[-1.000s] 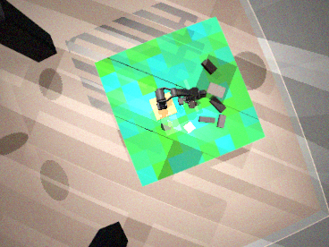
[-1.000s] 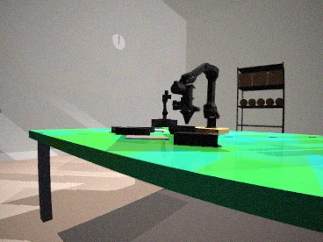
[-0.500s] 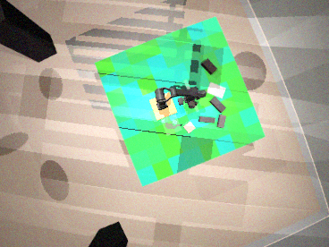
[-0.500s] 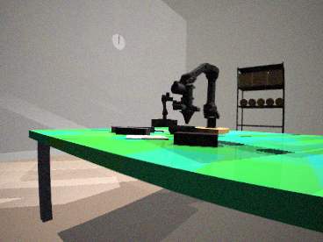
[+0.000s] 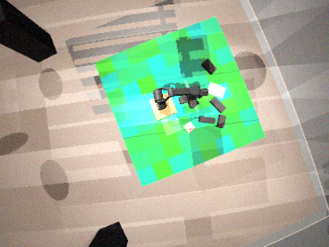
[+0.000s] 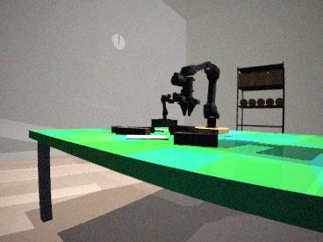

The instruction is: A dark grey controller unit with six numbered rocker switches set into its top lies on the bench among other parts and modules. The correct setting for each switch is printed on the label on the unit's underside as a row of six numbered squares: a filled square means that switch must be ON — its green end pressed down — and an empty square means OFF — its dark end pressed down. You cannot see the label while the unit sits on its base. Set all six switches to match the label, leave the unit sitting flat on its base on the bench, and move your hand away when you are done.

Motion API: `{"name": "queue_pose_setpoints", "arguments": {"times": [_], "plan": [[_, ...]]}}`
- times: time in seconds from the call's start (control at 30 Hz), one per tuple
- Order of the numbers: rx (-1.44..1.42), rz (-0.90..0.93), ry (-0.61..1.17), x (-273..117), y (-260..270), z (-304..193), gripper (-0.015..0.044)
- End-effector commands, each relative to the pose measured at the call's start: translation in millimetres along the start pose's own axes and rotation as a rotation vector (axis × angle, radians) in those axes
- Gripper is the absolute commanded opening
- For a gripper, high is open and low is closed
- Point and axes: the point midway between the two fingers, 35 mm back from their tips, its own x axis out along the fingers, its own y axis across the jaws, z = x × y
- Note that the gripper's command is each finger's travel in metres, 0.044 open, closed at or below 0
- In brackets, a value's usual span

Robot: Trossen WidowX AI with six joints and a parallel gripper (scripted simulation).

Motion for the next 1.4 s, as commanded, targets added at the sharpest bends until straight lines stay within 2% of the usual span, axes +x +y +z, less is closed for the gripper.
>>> {"name": "queue_pose_setpoints", "arguments": {"times": [0.0,0.4,0.87,1.37], "plan": [[-0.002,-0.003,0.000,-7.0,-2.2,-0.2,0.0315],[-0.002,-0.003,0.000,-7.0,-2.2,-0.2,0.0000],[-0.002,-0.003,0.000,-7.0,-2.2,-0.2,0.0000],[0.000,-0.003,0.001,-6.4,-1.9,-0.2,0.0394]]}}
